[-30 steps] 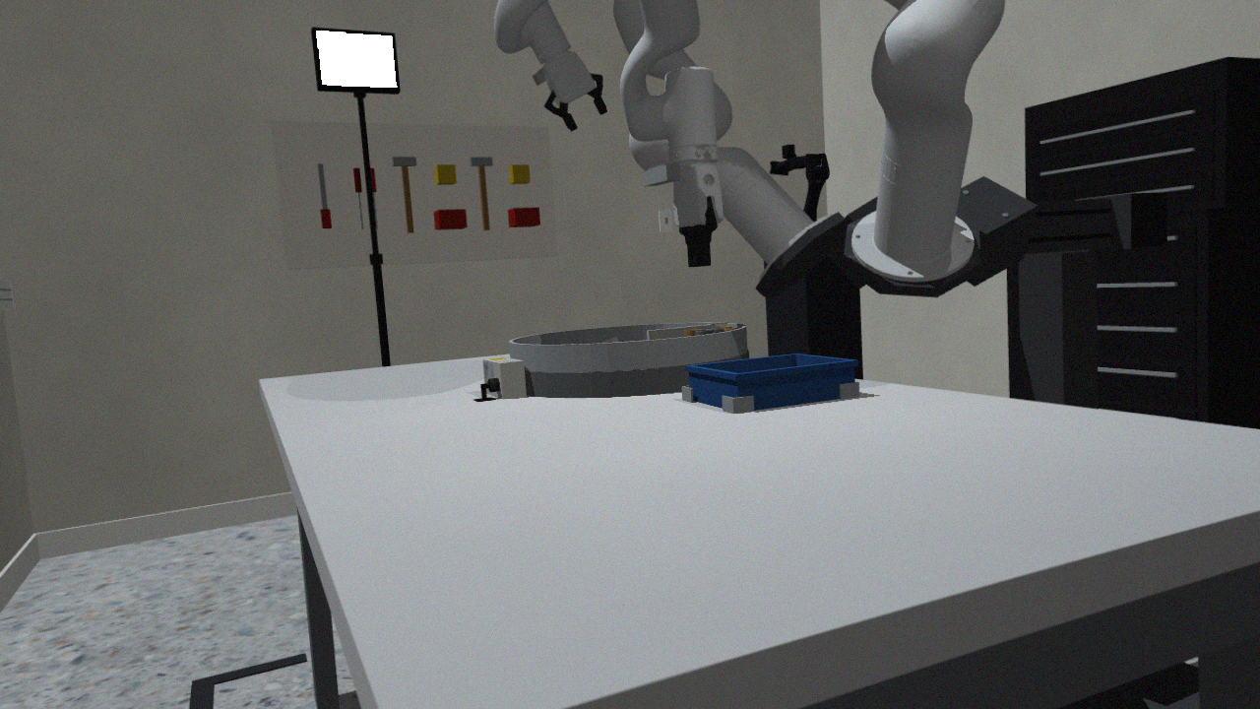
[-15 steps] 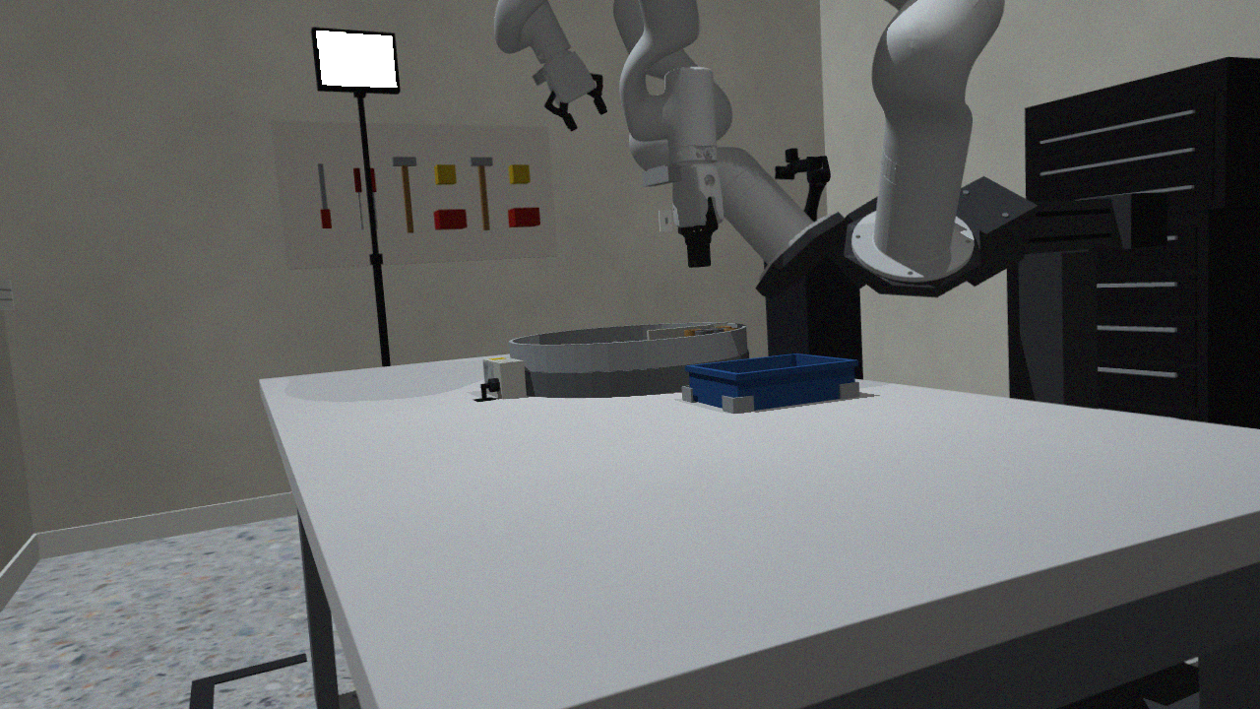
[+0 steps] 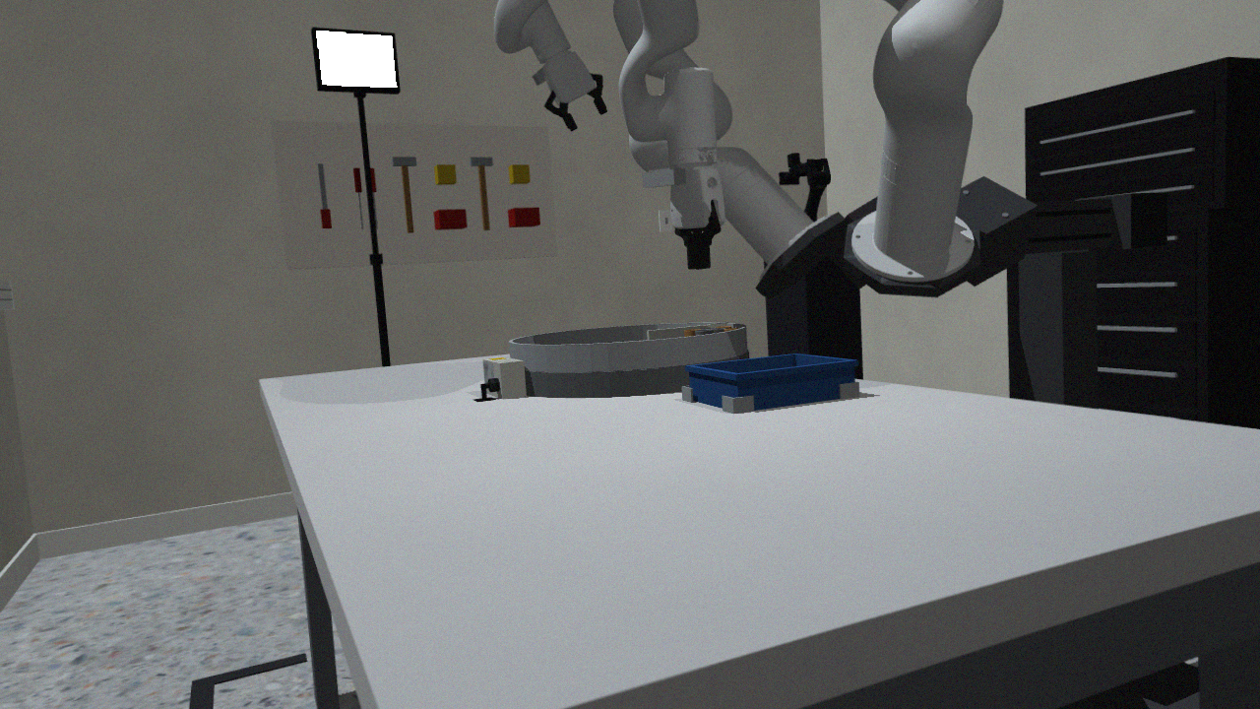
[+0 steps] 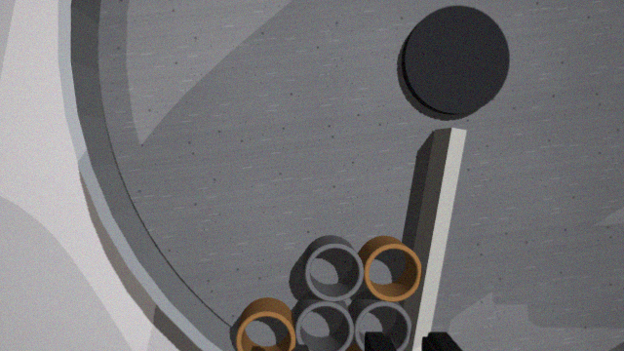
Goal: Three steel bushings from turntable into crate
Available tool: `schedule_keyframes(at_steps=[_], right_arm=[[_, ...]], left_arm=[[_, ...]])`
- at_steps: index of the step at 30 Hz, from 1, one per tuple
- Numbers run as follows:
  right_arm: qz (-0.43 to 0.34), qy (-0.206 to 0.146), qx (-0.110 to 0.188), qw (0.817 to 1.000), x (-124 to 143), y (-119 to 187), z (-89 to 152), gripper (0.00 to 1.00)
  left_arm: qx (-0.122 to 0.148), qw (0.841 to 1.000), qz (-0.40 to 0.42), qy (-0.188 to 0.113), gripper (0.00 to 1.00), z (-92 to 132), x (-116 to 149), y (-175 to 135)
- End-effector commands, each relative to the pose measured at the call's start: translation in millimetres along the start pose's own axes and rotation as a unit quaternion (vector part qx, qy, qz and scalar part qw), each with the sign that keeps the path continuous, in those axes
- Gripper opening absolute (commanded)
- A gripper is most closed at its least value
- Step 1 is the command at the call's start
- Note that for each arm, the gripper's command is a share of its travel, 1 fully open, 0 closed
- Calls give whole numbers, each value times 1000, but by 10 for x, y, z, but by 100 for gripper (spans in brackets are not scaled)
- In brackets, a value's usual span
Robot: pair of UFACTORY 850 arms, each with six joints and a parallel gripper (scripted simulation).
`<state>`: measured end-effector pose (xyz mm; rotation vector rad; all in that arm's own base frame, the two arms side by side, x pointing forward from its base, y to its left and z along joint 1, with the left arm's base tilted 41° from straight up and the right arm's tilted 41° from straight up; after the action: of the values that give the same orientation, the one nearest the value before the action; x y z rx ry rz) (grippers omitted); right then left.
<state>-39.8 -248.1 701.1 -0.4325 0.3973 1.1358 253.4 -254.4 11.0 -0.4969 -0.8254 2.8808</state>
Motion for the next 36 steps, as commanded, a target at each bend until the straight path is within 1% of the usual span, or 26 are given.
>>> schedule_keyframes(at_steps=[1,6,8,12,23,25,30,36], right_arm=[[0,1,0,1000,-3,0,8,100],[0,1,0,1000,-3,0,8,100],[0,1,0,1000,-3,0,8,100],[0,1,0,1000,-3,0,8,100],[0,1,0,1000,-3,0,8,100],[0,1,0,1000,-3,0,8,100],[0,1,0,1000,-3,0,8,100],[0,1,0,1000,-3,0,8,100]], left_arm=[[13,1000,27,1,13,-20,-9,-15],[28,998,62,-3,13,-51,-12,-42],[28,998,62,-3,13,-51,-12,-42],[41,995,94,-5,13,-75,-20,-62],[80,978,190,-16,13,-142,-32,-123],[80,978,190,-16,13,-142,-32,-123],[98,967,234,-19,13,-176,-39,-152],[119,950,288,-25,13,-220,-41,-188]])
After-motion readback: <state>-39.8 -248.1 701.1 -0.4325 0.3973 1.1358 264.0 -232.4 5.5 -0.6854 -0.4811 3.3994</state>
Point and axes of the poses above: on each arm, the point where the finger pads meet when closed, its own z axis back along the fingers, its own y axis across the jaws, x = y × z, the point moved 5 cm from there along z, back along the fingers, and after that the axes turned 14 degrees about -z, right-handed, at the moved point
